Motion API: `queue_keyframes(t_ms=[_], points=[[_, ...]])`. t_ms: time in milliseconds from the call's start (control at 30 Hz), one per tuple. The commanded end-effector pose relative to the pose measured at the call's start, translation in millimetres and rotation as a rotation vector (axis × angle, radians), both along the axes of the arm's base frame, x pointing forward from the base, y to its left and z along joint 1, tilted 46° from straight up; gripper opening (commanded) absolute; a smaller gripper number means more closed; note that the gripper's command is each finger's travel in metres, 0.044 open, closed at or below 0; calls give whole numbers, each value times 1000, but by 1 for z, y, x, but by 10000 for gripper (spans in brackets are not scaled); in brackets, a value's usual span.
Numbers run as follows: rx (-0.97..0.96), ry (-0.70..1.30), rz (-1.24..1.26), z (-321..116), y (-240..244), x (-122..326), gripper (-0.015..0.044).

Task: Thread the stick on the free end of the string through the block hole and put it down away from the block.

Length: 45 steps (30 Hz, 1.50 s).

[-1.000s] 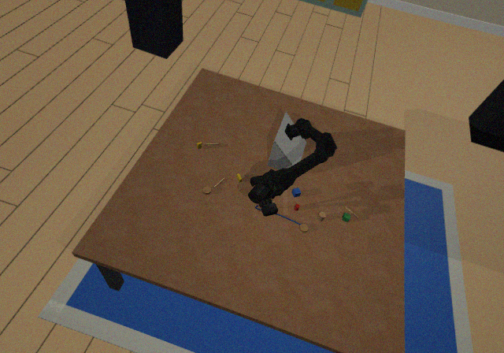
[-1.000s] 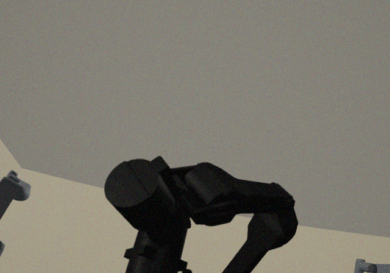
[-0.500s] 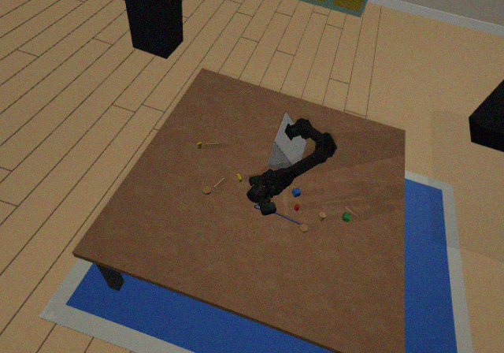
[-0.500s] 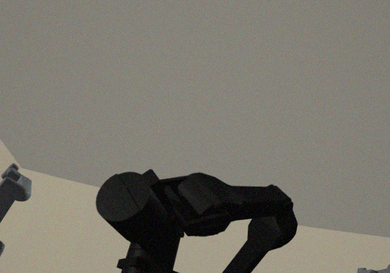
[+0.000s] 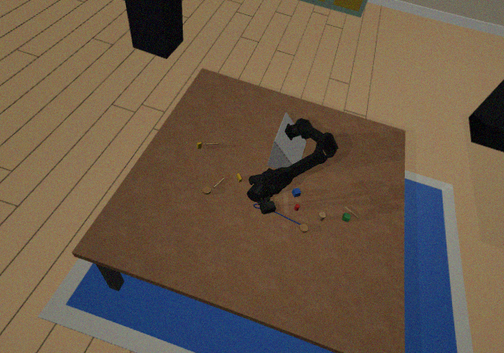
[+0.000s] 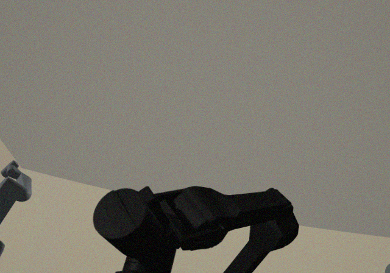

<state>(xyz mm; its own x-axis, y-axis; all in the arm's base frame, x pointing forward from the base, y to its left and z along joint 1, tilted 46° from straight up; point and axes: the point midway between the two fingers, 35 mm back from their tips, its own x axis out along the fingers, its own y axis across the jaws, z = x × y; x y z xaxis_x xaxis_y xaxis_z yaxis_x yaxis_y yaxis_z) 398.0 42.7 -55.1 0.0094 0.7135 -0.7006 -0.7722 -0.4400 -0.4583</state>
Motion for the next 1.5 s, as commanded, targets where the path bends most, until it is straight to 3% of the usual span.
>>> queue_keyframes(t_ms=[0, 800, 1467], points=[[2, 5, 1, -2, 4, -5, 0], [5, 9, 1, -17, 15, -29, 0], [1, 6, 1, -5, 26, -39, 0]])
